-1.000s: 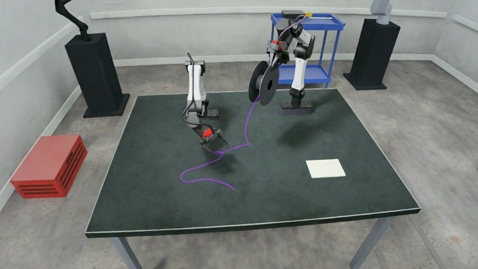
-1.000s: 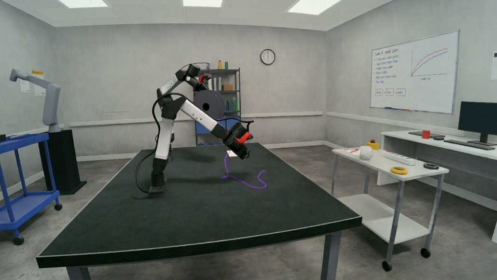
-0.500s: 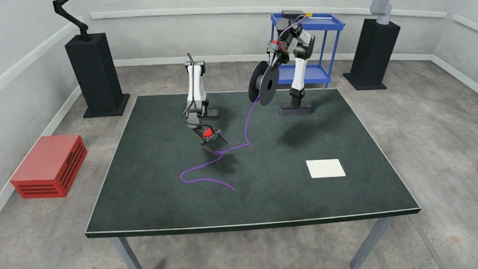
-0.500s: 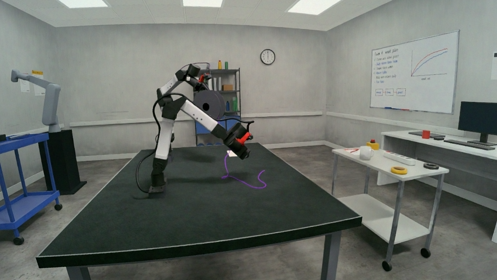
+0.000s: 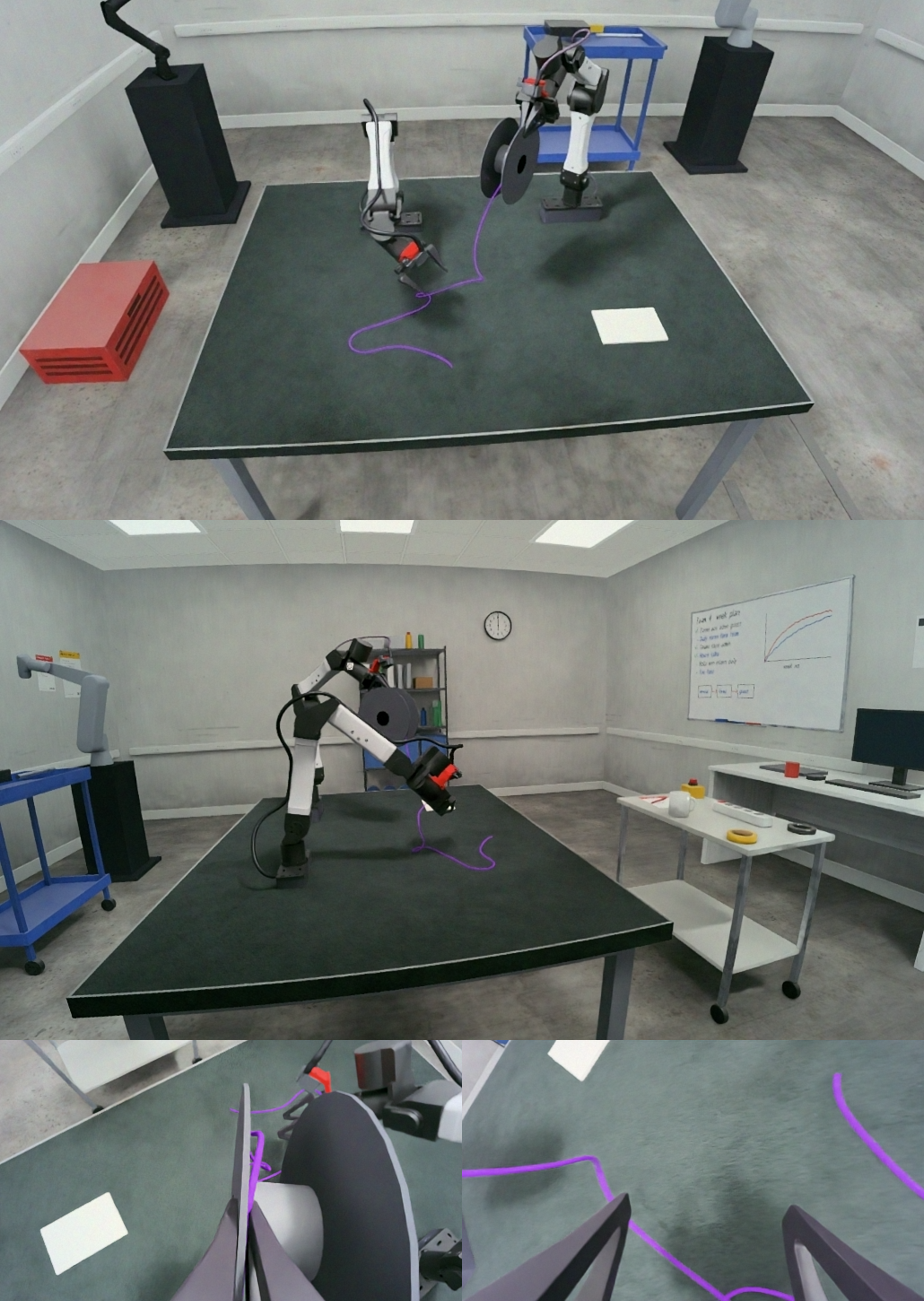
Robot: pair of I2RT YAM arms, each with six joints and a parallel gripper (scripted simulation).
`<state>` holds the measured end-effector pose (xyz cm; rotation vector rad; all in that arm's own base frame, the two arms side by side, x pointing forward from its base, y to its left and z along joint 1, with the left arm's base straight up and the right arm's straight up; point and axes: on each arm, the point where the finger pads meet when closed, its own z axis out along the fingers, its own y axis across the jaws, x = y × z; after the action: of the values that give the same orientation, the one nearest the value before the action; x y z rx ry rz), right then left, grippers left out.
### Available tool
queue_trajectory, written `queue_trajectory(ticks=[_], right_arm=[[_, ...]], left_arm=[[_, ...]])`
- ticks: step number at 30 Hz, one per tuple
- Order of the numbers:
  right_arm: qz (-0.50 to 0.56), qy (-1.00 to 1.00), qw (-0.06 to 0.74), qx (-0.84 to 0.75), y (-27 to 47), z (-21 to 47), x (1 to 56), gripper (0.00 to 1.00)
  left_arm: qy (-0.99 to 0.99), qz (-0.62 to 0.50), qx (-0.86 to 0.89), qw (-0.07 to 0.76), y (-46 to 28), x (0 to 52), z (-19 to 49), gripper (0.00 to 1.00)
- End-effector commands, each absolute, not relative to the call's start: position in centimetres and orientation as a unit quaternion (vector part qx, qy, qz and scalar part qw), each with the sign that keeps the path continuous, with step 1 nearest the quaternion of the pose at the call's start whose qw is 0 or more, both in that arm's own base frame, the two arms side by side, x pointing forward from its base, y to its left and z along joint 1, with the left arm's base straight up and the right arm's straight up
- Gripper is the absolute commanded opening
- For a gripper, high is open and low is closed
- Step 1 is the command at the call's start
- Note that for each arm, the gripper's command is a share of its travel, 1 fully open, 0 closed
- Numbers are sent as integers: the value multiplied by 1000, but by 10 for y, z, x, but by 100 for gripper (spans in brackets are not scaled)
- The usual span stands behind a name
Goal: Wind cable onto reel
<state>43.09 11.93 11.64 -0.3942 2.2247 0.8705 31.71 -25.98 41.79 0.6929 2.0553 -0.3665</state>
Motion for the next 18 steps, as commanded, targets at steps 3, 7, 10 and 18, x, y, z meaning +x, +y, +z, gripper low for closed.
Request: queue_trajectory(ticks=[3, 7, 10, 18], right_arm=[[331, 850, 378, -157, 137, 137, 414, 80], [331, 850, 378, -157, 145, 136, 402, 80], [332, 850, 378, -157, 149, 135, 396, 80], [332, 850, 377, -156, 173, 137, 367, 80]], left_arm=[[816, -165, 274, 482, -263, 322, 440, 0], [816, -165, 274, 482, -263, 322, 440, 0], [816, -165, 274, 482, -263, 322, 440, 0], [816, -165, 274, 482, -263, 322, 440, 0]])
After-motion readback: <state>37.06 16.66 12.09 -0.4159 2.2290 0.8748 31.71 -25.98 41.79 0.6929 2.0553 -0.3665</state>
